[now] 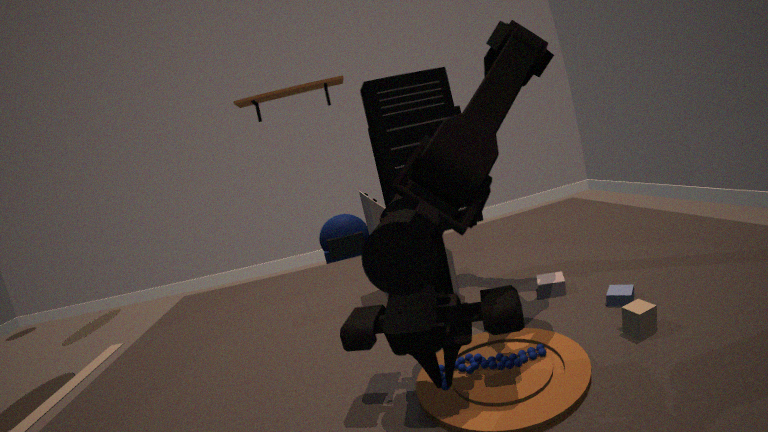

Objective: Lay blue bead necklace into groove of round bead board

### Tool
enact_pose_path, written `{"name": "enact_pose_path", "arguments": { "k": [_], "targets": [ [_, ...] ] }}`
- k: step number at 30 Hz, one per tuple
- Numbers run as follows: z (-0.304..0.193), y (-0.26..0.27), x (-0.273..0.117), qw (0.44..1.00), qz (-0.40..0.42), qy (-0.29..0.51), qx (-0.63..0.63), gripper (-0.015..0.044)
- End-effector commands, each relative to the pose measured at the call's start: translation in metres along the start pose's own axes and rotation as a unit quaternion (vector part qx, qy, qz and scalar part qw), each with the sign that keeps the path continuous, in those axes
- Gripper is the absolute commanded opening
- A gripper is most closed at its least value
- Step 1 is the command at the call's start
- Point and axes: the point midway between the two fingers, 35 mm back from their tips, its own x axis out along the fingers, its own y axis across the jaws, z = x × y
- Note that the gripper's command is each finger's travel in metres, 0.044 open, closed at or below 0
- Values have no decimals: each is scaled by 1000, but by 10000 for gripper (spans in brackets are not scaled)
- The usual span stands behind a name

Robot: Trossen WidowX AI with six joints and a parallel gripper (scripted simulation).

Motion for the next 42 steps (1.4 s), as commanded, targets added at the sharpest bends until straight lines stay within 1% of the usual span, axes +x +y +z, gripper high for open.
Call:
{"name": "enact_pose_path", "arguments": {
  "k": [1,4,11,20,36,37,42],
  "targets": [
    [0,0,-2,1000,-1,0,0,0],
    [0,0,-8,1000,1,0,2,0],
    [2,3,-8,1000,1,0,2,0],
    [2,3,2,1000,1,0,2,0],
    [2,3,-7,1000,1,0,2,420],
    [1,3,-3,1000,0,2,2,440],
    [1,3,-8,1000,1,0,2,440]
  ]
}}
